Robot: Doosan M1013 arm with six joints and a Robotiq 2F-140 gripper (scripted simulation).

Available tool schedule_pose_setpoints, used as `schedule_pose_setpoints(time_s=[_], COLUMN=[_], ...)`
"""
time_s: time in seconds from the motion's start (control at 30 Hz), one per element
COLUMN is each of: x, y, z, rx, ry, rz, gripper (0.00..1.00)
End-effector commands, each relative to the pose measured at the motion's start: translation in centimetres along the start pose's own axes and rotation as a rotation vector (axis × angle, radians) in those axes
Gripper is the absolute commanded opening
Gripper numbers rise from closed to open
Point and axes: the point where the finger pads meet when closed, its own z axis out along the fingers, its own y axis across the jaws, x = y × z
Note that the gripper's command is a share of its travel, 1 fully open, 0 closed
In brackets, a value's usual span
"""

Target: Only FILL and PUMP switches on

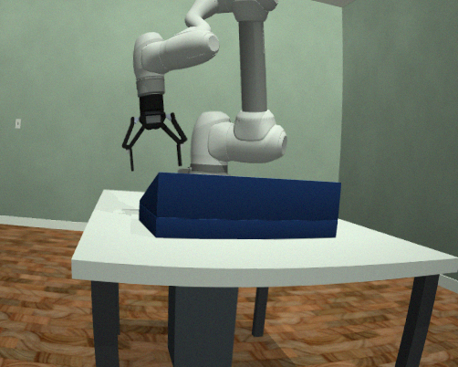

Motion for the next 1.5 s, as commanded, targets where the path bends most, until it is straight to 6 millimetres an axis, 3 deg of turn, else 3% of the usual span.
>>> schedule_pose_setpoints(time_s=[0.0, 1.2, 1.47], x=[0.0, 0.0, -0.3], y=[0.0, 0.0, -0.1], z=[-0.1, -0.1, -1.2], rx=[0.000, 0.000, 0.000], ry=[0.001, 0.001, 0.001], rz=[0.000, 0.000, 0.000], gripper=[1.00, 1.00, 1.00])
